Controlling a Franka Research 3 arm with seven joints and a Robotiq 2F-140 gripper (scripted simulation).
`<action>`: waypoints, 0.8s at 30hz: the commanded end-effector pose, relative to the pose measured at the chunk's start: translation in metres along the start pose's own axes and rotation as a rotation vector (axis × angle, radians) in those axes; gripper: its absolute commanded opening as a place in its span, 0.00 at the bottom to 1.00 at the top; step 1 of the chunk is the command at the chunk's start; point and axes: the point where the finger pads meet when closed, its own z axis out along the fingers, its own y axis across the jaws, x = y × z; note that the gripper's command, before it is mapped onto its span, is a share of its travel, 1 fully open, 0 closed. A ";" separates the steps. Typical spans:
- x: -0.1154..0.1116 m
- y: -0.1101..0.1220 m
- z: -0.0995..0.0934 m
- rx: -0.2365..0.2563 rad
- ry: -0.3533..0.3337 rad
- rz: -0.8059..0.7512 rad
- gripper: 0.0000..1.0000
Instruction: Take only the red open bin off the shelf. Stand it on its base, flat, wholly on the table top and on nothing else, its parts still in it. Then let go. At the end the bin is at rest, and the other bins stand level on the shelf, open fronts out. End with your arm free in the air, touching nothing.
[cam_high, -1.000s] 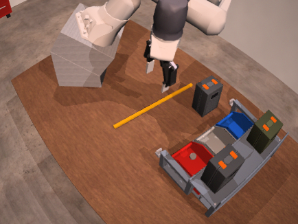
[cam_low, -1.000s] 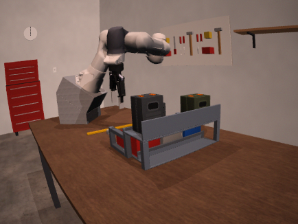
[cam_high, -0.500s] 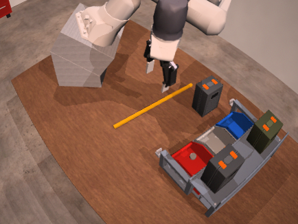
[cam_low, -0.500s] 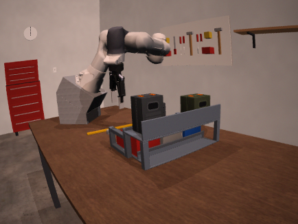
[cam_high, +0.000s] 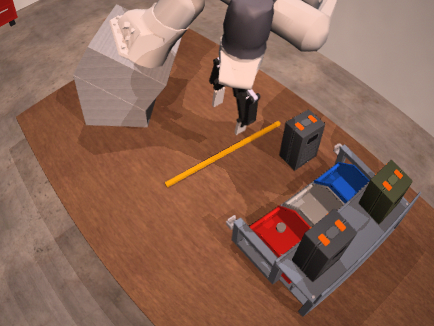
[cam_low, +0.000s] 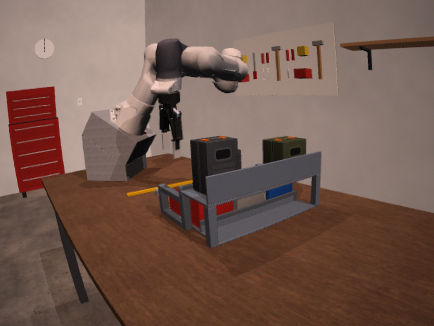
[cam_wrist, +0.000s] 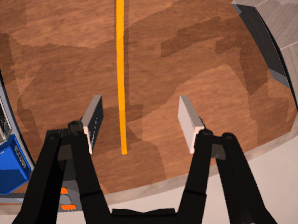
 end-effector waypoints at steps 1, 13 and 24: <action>0.000 0.000 0.000 0.045 0.017 -0.001 0.57; 0.000 0.000 0.000 0.223 0.085 -0.004 0.57; 0.000 0.000 0.000 0.223 0.085 -0.004 0.57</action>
